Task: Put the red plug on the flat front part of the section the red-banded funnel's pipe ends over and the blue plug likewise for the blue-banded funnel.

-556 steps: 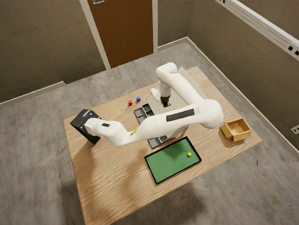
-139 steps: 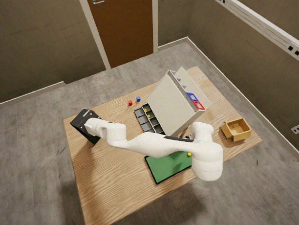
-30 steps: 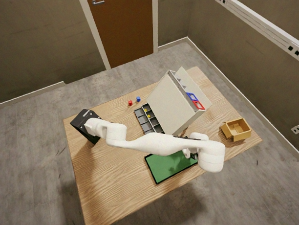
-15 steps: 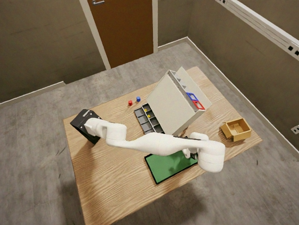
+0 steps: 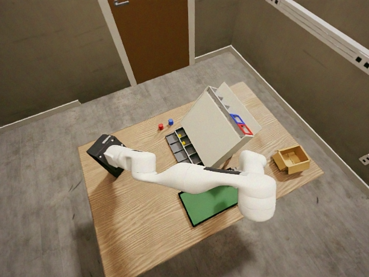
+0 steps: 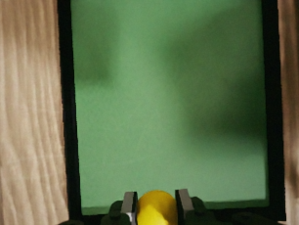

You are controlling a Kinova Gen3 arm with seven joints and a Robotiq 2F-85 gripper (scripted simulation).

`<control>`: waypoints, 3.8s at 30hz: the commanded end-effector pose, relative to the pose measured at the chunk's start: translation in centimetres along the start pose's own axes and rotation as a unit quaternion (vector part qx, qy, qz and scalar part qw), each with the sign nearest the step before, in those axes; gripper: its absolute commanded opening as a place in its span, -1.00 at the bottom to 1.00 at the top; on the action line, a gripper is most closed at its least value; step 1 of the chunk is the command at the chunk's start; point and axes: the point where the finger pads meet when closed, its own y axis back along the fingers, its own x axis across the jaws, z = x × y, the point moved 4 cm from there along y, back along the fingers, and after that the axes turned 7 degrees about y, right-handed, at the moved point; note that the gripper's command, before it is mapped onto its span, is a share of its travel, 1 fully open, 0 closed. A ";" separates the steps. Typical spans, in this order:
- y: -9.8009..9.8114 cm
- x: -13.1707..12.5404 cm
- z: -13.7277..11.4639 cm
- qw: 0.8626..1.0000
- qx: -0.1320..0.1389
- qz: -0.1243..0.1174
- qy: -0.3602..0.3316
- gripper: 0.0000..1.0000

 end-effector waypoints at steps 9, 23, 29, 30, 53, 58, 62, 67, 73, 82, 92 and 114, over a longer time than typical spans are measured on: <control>0.7 -0.2 0.2 1.000 -0.002 0.000 0.000 -1.00; 3.0 0.7 -7.5 1.000 -0.002 0.000 0.000 -1.00; 4.6 1.4 -12.7 1.000 -0.002 0.000 0.000 -1.00; 4.6 1.4 -12.7 1.000 -0.002 0.000 0.000 -1.00; 11.5 20.6 -5.7 1.000 0.002 0.019 0.004 -1.00; 13.0 24.3 -4.5 1.000 0.002 0.019 0.004 -1.00; 14.1 27.2 -3.7 1.000 0.002 0.019 0.004 -1.00; 14.1 27.2 -3.7 1.000 0.002 0.019 0.004 -1.00; 17.0 34.3 -1.5 1.000 0.002 0.023 0.003 -1.00; 19.2 40.1 0.3 1.000 0.002 0.023 0.003 -1.00; 22.6 48.8 3.0 1.000 0.000 0.028 0.001 -1.00; 23.0 48.0 18.2 1.000 -0.001 0.030 -0.001 -1.00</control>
